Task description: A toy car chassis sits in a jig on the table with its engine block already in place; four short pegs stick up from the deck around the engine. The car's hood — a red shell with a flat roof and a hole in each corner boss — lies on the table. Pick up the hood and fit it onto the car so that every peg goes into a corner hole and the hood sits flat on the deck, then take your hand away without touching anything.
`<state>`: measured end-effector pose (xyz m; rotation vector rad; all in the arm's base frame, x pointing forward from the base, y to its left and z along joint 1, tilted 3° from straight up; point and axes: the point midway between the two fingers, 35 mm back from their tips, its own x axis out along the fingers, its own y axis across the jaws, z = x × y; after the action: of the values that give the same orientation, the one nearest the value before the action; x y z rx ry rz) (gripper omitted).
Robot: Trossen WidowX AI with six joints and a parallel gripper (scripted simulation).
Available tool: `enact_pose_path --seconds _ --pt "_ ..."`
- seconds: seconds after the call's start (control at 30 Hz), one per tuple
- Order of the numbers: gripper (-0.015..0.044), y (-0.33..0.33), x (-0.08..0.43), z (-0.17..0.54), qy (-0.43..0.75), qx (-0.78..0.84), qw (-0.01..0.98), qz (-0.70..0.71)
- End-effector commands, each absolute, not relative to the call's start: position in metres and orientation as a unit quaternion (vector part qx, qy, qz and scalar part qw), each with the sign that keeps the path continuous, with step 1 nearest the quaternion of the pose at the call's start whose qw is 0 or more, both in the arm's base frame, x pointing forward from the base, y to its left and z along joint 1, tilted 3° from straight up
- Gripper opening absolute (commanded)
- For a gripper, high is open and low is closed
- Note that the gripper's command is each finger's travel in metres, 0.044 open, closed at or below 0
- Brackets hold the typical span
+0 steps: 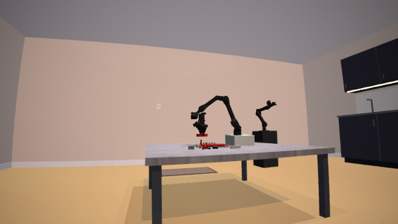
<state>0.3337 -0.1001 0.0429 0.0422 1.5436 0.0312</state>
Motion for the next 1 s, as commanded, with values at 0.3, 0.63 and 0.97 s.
enact_pose_path --seconds 0.3,0.63,0.97 --pt "0.0000 -0.030 0.342 0.051 0.694 0.026 0.720 0.008" --pt "0.0000 0.021 0.339 0.055 0.693 0.031 0.720 0.006" --pt "0.0000 0.071 0.329 0.058 0.693 0.037 0.720 0.004"
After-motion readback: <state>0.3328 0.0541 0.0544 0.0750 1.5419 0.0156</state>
